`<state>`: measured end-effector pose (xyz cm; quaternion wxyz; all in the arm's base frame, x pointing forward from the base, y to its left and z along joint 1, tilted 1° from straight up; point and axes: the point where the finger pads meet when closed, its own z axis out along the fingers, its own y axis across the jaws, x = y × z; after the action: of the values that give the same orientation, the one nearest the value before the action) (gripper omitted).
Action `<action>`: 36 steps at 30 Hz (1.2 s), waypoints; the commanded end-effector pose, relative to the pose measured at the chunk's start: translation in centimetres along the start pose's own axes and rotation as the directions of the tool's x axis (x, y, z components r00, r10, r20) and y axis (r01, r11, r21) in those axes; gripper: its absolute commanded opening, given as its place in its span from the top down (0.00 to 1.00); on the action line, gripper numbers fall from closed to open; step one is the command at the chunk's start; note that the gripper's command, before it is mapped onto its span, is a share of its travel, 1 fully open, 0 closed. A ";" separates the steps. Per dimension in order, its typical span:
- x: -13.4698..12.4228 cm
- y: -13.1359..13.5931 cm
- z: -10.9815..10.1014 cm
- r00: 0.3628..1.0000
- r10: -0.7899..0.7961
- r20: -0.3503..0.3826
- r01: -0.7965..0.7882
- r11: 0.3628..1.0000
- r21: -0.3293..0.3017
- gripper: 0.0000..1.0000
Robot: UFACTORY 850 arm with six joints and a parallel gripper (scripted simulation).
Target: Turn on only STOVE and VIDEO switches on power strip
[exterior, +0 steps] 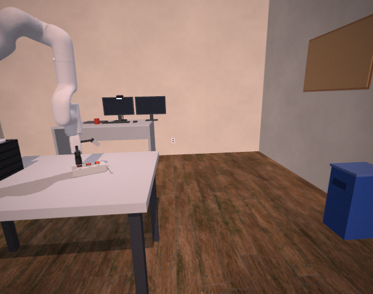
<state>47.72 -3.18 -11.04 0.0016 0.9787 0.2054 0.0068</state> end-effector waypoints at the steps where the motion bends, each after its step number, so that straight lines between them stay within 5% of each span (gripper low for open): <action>1: 0.1 0.0 -1.8 1.000 0.000 0.000 0.000 1.000 0.000 1.00; 35: 0.1 0.0 -3.3 1.000 0.000 0.000 0.000 1.000 0.000 1.00; 36: 0.1 0.0 -3.3 1.000 0.000 0.000 0.000 1.000 0.000 0.00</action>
<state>47.67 -3.16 -7.78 0.0016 0.9786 0.2055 0.0058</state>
